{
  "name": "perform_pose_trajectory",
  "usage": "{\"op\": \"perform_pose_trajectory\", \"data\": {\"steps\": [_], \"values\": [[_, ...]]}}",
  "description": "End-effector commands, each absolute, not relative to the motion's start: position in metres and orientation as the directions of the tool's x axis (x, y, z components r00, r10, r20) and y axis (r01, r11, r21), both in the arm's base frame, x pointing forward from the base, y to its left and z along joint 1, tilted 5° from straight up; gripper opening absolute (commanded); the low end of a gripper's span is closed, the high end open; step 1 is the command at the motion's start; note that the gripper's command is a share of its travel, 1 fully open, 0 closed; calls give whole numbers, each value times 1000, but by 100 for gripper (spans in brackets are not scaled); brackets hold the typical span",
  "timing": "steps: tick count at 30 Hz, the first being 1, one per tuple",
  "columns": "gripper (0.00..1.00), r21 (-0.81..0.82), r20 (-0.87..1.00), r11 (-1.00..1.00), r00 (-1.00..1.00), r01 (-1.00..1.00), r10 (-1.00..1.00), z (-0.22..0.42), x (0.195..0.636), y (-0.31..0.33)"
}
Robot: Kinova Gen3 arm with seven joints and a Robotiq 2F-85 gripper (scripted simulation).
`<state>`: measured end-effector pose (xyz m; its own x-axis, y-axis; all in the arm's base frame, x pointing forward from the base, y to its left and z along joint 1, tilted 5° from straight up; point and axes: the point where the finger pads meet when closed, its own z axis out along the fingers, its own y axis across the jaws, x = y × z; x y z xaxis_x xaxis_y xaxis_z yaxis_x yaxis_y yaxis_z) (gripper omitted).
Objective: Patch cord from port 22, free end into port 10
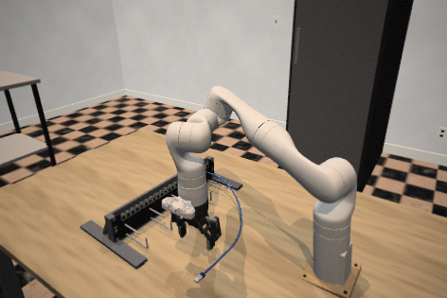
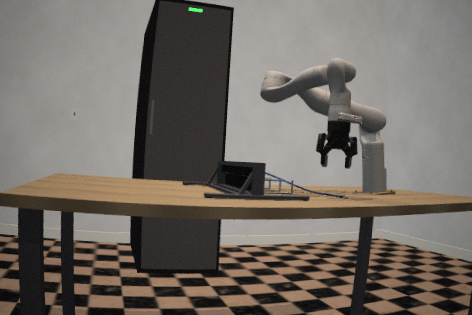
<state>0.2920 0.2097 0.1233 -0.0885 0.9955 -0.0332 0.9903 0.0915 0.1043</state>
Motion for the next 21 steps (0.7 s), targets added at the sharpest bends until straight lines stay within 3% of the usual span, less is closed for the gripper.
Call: {"op": "perform_pose_trajectory", "data": {"steps": [1,21], "values": [[100,105,-25,86,-84,991,996,124,288,212],[100,100,9,7,-8,995,1000,121,273,219]]}}
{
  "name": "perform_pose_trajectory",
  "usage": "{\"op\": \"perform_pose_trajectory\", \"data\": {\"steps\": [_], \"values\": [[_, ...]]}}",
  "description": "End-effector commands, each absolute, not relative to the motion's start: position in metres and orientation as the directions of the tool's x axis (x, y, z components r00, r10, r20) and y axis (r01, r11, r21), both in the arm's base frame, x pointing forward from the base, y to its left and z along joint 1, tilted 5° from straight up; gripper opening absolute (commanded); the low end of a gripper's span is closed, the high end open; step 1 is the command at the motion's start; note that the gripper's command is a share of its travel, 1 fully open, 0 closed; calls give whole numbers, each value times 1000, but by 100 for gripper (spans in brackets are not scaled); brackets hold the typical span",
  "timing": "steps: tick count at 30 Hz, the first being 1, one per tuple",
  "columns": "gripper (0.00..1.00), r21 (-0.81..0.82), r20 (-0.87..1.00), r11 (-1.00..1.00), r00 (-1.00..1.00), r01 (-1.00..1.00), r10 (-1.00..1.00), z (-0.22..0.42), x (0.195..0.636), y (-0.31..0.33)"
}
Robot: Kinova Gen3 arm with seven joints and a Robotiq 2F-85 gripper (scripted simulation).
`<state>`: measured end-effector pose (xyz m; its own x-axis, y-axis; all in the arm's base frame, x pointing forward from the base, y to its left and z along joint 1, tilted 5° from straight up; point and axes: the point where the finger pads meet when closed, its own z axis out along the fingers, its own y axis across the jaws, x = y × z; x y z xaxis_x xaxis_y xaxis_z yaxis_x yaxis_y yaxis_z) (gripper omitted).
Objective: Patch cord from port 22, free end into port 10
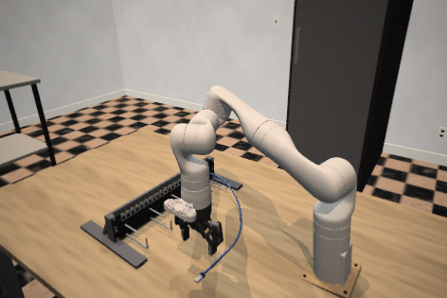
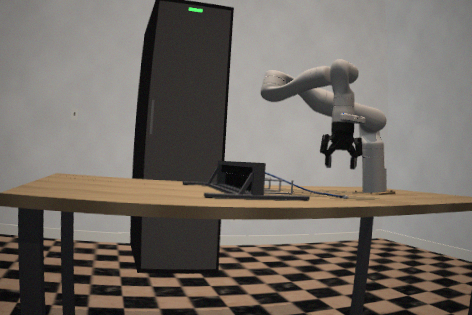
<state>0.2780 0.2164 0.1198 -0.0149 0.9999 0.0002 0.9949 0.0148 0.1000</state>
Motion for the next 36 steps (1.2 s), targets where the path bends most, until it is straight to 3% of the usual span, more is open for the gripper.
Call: {"op": "perform_pose_trajectory", "data": {"steps": [1,33,34,36], "values": [[100,100,11,3,-4,995,1000,121,272,219],[100,92,12,-13,12,996,1000,119,265,219],[0,91,12,-13,12,996,1000,119,265,219],[0,91,11,-13,12,996,1000,119,265,218]]}}
